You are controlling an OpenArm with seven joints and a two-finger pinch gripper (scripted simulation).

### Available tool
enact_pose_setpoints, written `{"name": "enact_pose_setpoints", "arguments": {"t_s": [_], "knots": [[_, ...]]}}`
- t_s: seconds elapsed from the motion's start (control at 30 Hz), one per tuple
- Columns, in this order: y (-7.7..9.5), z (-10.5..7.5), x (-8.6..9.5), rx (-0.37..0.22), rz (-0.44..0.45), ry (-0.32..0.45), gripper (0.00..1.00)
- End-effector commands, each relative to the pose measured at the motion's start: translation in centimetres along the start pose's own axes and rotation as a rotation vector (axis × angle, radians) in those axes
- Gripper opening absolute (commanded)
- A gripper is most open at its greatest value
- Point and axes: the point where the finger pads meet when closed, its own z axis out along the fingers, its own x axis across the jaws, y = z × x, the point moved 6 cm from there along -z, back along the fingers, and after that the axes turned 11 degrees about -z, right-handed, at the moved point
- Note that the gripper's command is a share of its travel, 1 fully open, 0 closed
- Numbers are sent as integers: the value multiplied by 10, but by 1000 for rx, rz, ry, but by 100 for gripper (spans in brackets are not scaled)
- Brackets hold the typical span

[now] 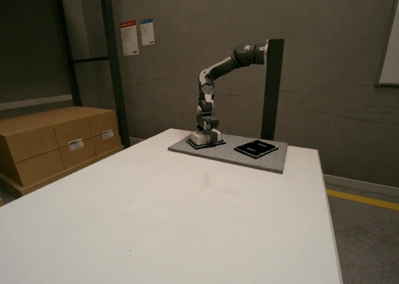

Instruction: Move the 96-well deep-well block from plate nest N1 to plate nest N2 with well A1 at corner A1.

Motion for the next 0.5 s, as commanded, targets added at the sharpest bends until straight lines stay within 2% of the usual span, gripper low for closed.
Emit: {"name": "enact_pose_setpoints", "arguments": {"t_s": [0.0,0.03,0.47], "knots": [[1,-1,0,-1,1,-3,77],[1,-1,0,-1,1,-3,77],[0,-1,0,-2,1,2,34]]}}
